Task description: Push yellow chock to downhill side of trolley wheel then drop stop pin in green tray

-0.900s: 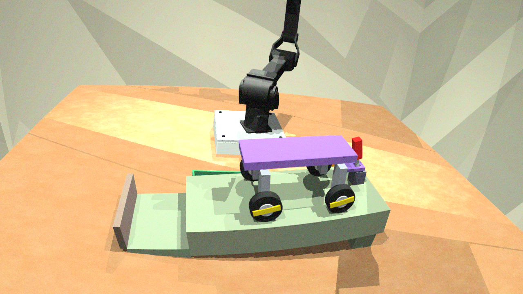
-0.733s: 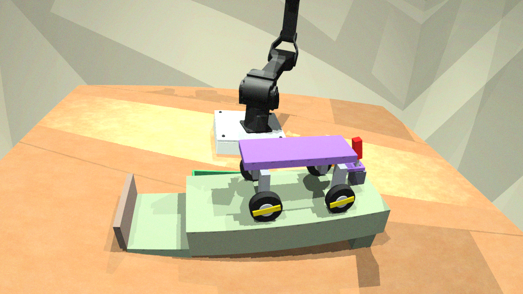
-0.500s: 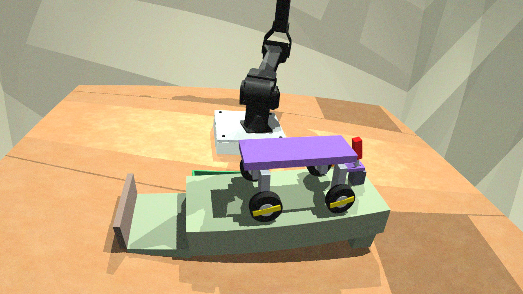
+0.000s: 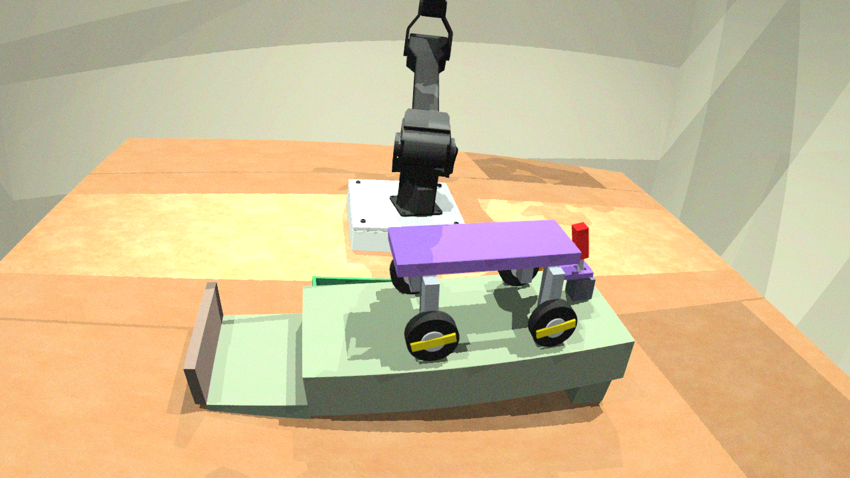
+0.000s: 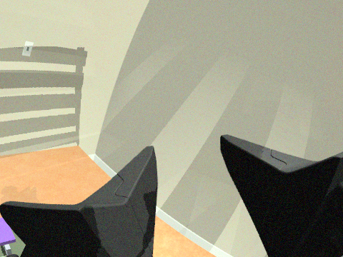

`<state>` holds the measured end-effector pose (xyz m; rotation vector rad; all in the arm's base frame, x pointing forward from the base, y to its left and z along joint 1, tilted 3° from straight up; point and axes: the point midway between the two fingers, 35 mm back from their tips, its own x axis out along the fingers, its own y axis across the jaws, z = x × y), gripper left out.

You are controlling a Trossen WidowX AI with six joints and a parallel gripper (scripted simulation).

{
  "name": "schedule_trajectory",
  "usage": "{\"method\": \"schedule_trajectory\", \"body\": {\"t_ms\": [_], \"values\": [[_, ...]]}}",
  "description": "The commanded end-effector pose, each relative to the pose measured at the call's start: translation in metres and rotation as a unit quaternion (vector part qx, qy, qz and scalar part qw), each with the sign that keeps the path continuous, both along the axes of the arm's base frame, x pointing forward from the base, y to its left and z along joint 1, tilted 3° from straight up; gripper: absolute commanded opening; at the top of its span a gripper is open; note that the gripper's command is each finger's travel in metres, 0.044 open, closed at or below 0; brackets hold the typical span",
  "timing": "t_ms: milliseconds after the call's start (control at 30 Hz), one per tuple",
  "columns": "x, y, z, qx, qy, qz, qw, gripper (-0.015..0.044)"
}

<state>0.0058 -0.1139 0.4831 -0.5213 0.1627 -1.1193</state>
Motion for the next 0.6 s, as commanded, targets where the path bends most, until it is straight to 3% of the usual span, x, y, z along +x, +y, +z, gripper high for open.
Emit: {"method": "schedule_trajectory", "body": {"t_ms": [0, 567], "values": [[0.047, -0.004, -0.017, 0.066, -0.022, 0.067, 0.995, 0.019], [0.194, 0.041, -0.117, 0.404, -0.071, 0.207, 0.888, 0.019]]}}
